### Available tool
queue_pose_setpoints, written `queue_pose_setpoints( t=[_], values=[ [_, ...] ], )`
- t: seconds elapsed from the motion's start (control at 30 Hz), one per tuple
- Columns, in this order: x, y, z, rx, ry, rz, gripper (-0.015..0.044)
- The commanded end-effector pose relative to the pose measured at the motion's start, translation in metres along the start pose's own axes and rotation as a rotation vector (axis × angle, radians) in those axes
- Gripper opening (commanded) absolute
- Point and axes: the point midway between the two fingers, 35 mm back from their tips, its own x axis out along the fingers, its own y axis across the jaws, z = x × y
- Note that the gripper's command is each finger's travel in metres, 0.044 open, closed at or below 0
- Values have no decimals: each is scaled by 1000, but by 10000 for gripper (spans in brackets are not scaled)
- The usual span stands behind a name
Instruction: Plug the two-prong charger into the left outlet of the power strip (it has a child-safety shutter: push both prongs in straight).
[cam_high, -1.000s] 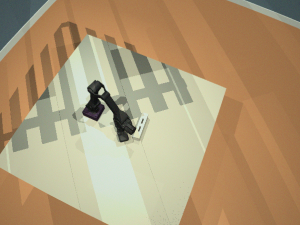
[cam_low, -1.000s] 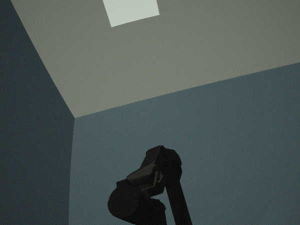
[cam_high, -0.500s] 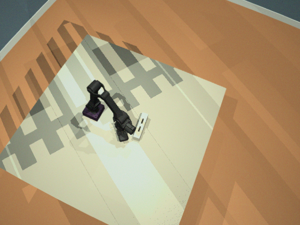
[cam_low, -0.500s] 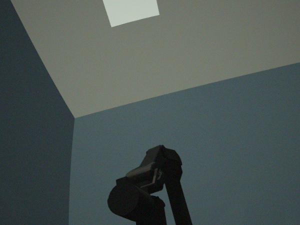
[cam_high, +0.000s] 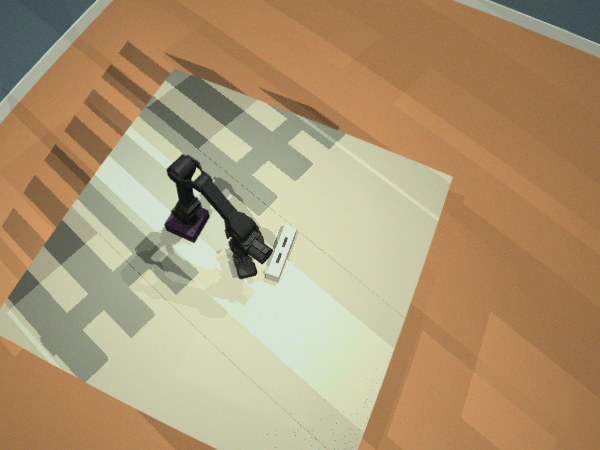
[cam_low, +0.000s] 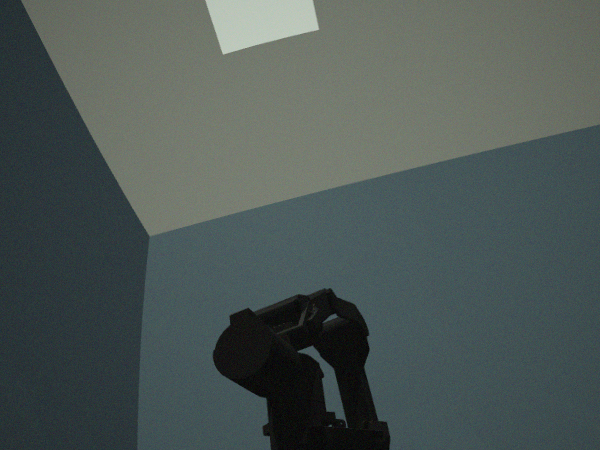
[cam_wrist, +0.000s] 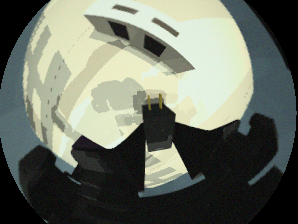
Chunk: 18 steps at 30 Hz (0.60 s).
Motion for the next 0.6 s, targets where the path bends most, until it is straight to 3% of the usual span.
queue_pose_setpoints(
  t=[0.0, 0.57],
  values=[
    [-2, 3, 4, 24, -7, 2, 0],
    [8, 23, 27, 173, -14, 13, 0]
  ],
)
